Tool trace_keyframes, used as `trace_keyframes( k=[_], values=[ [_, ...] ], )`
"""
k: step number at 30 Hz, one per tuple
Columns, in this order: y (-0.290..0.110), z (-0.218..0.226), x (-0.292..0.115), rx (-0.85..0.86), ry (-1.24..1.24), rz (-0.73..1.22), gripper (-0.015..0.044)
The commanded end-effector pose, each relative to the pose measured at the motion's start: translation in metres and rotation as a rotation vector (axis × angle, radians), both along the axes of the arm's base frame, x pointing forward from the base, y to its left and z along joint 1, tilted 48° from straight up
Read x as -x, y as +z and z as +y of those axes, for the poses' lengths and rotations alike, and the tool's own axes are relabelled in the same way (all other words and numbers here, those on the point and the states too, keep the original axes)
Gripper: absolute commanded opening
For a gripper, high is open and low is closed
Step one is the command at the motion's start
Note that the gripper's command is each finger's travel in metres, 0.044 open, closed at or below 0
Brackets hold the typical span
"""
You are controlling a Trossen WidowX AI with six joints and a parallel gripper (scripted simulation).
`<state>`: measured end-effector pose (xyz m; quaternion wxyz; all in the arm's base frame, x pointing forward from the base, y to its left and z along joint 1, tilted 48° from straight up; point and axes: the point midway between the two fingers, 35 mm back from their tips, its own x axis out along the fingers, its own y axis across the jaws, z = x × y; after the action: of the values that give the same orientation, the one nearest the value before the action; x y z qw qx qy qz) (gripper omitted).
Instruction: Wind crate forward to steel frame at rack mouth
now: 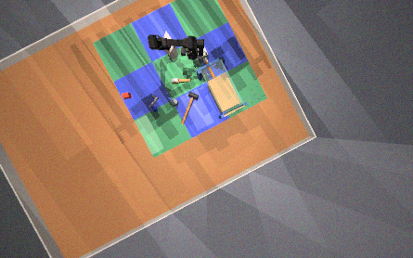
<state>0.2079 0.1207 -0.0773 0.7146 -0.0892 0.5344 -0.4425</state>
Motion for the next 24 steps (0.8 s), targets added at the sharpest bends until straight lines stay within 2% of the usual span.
trace_keyframes(
  k=[1,24],
  values=[
    [-0.002,-0.002,-0.007,0.003,-0.001,-0.006,0.0000],
    [-0.006,0.004,-0.031,0.003,-0.001,-0.008,0.0000]
  ],
)
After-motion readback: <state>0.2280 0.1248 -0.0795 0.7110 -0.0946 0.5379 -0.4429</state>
